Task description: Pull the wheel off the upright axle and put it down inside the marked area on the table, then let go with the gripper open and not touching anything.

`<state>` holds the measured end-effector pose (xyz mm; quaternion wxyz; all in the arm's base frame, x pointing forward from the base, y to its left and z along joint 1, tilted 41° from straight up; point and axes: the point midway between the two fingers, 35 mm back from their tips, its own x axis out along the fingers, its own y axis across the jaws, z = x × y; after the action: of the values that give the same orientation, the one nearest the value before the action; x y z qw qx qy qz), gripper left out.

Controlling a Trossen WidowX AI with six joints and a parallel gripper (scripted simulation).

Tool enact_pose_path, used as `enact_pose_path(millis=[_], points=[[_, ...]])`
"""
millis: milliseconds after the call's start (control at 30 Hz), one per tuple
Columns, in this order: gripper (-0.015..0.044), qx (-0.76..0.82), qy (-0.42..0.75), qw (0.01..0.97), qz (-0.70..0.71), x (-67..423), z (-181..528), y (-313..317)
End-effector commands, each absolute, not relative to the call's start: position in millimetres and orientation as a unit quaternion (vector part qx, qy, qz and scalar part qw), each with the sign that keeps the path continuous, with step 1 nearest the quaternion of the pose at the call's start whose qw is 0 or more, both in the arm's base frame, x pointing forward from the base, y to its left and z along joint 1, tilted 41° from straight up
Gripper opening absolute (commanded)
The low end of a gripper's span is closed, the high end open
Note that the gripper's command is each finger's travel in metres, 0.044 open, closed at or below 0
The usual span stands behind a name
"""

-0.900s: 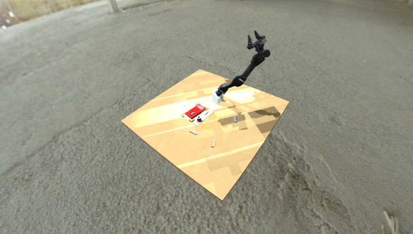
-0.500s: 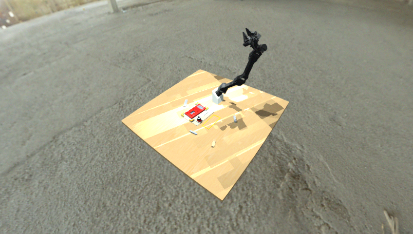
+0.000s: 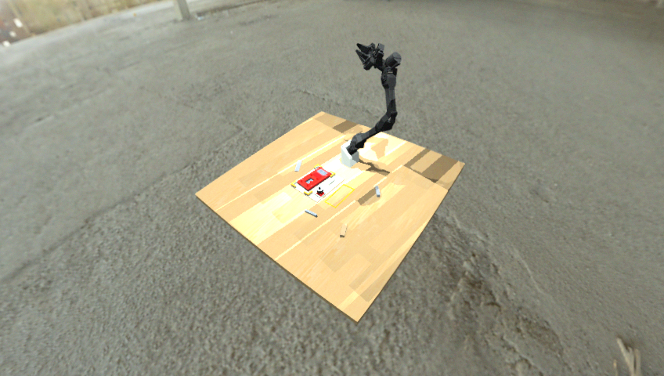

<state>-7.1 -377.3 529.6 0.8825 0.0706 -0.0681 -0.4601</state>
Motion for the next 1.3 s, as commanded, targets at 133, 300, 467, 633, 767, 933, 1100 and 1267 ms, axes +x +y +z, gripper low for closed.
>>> enact_pose_path(millis=[133, 300, 467, 633, 767, 933, 1100, 1267], points=[[0.0300, 0.157, -0.003, 0.915, -0.371, 80.7, 453.9, -412.3], [0.0300, 0.199, 0.053, 0.931, -0.302, 147.3, 406.0, -412.9], [0.0300, 0.226, 0.115, 0.939, -0.231, 213.9, 359.7, -395.5], [0.0300, 0.244, 0.183, 0.939, -0.158, 274.8, 314.3, -362.0], [0.0300, 0.260, 0.244, 0.929, -0.096, 317.9, 274.7, -325.0], [0.0300, 0.278, 0.327, 0.903, -0.014, 361.5, 223.0, -265.7], [0.0300, 0.281, 0.413, 0.864, 0.067, 388.9, 174.8, -196.3], [0.0300, 0.272, 0.499, 0.810, 0.145, 398.3, 131.2, -121.9]])
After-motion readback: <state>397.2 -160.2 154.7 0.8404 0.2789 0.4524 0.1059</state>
